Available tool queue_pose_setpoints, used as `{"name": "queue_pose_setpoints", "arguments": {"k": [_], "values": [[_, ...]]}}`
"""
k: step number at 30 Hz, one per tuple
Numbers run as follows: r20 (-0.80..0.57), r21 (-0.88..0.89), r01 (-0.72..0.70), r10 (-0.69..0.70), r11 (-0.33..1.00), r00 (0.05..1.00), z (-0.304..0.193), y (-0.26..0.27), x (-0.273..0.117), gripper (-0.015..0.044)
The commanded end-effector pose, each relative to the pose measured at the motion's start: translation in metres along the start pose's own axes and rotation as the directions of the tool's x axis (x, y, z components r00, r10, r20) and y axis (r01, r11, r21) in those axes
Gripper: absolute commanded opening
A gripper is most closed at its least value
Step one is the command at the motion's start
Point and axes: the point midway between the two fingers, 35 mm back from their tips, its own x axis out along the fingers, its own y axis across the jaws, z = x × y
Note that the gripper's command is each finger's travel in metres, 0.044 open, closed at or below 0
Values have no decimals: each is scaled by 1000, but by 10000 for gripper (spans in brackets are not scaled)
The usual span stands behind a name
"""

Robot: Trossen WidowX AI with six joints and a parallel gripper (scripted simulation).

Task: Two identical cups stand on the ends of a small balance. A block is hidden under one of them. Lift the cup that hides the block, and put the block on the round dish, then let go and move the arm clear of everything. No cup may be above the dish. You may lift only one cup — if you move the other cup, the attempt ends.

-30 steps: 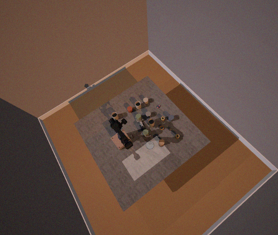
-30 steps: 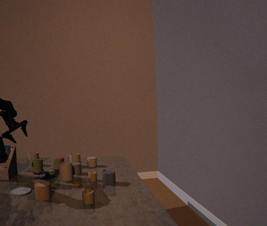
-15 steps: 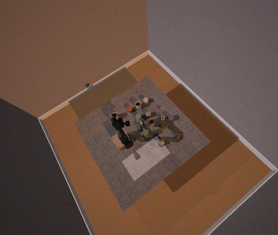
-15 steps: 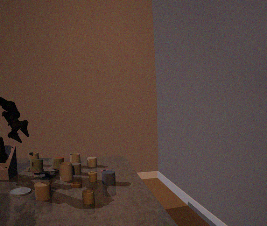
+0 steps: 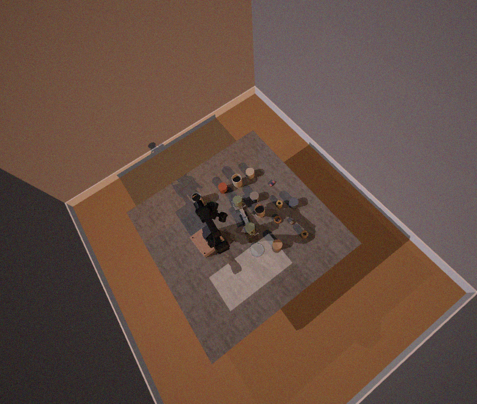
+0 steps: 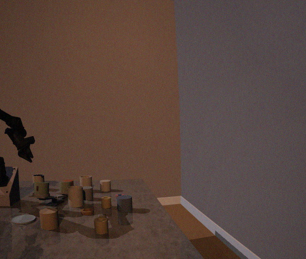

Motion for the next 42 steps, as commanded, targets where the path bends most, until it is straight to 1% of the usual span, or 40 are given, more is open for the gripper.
{"name": "queue_pose_setpoints", "arguments": {"k": [1,8,15,19,21,27,35,42], "values": [[2,137,38,-39,990,999,3,-8,4,440],[4,365,89,-97,927,995,7,-21,11,440],[6,570,124,-154,812,988,11,-35,18,440],[7,669,133,-185,732,983,13,-42,21,440],[7,684,134,-190,717,982,13,-43,22,440],[-3,670,139,-185,729,983,15,-42,23,440],[-114,480,165,-125,862,986,33,-33,38,440],[-204,292,123,-64,949,977,48,-25,53,440]]}}
